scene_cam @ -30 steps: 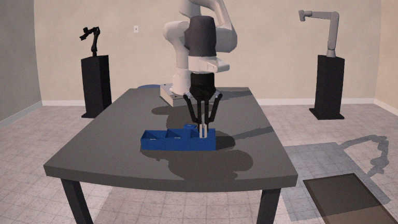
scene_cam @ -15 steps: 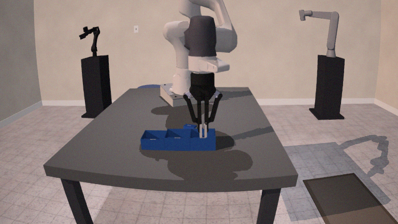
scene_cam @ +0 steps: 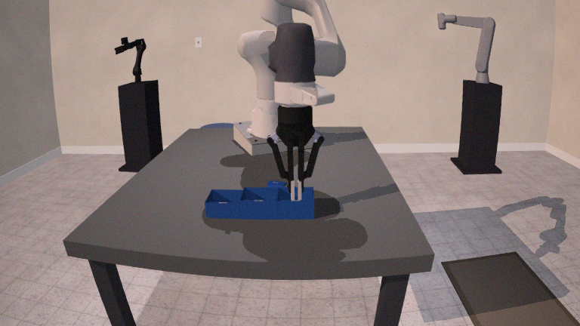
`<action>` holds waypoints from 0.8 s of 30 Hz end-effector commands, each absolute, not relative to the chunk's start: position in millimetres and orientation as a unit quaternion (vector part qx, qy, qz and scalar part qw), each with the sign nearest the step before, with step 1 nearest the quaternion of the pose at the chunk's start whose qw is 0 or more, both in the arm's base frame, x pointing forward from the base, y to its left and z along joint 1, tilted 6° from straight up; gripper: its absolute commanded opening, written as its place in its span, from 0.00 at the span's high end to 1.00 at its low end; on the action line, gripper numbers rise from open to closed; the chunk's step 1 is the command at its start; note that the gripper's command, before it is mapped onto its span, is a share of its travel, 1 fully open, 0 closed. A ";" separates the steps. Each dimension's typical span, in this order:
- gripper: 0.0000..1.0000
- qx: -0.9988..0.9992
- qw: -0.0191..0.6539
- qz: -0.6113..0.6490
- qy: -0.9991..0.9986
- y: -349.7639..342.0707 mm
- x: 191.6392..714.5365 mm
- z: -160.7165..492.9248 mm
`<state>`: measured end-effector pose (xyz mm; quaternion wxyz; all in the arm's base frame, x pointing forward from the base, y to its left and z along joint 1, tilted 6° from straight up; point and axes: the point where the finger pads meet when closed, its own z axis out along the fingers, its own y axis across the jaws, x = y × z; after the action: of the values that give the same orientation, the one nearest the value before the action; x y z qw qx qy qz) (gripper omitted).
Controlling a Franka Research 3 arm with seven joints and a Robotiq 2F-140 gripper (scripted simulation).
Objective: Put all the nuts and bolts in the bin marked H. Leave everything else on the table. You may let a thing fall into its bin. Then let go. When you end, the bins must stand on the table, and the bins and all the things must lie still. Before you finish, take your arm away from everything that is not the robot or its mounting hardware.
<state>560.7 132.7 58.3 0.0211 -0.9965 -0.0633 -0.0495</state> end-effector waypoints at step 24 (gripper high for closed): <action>0.95 -0.997 0.023 -0.050 -0.061 133.7 558.6 84.7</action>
<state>561.5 134.3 81.8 0.0241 -0.9963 -0.0630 -0.0537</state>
